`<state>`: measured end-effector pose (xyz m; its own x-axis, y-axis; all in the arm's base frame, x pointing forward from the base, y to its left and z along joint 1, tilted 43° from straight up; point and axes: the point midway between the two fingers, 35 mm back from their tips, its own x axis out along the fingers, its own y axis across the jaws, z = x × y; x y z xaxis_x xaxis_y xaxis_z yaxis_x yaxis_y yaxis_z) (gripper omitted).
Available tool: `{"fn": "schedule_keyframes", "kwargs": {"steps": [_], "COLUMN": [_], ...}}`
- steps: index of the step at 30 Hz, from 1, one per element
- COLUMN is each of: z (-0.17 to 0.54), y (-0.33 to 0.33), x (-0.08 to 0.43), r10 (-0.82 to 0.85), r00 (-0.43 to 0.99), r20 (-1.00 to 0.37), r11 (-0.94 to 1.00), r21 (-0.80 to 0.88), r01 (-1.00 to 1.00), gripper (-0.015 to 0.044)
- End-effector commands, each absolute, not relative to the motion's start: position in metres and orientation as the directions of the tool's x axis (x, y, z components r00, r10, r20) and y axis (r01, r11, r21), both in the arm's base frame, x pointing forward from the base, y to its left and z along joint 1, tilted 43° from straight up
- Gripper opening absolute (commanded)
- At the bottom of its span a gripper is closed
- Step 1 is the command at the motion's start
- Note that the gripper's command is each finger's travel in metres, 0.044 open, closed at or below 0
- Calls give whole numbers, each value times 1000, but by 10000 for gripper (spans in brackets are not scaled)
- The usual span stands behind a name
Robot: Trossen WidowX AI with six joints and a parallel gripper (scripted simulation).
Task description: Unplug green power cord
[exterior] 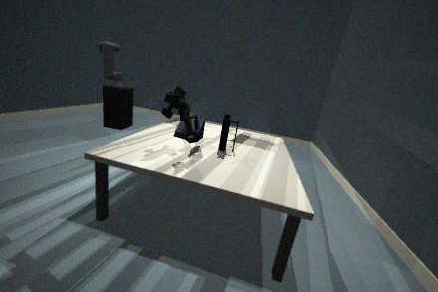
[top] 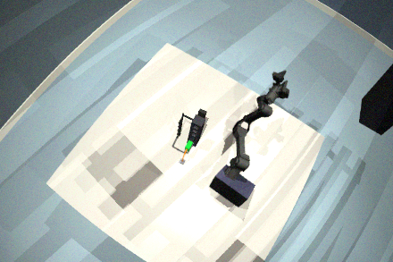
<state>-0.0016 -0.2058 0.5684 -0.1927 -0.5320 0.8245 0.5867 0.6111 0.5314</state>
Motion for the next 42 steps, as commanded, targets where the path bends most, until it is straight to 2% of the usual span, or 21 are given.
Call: {"fn": "schedule_keyframes", "kwargs": {"steps": [1, 6, 9, 15, 21, 26, 32, 37, 42], "z": [569, 586, 602, 621, 617, 594, 548, 499, 444], "y": [-205, -165, -124, -21, 83, 161, 236, 277, 297], "x": [-2, -14, -22, -27, -7, 26, 82, 138, 193], "r10": [-528, -415, -293, 15, 314, 528, 707, 776, 773], "r00": [-193, -206, -210, -176, -74, 56, 250, 424, 581], "r20": [827, 886, 933, 984, 947, 848, 662, 467, 256], "r11": [613, 675, 728, 788, 746, 635, 436, 246, 69], "r21": [529, 452, 360, 97, -198, -438, -686, -843, -943], "r01": [586, 584, 583, 608, 635, 636, 582, 478, 325], "gripper": [374, 243, 164, 160, 160, 160, 160, 160, 160]}}
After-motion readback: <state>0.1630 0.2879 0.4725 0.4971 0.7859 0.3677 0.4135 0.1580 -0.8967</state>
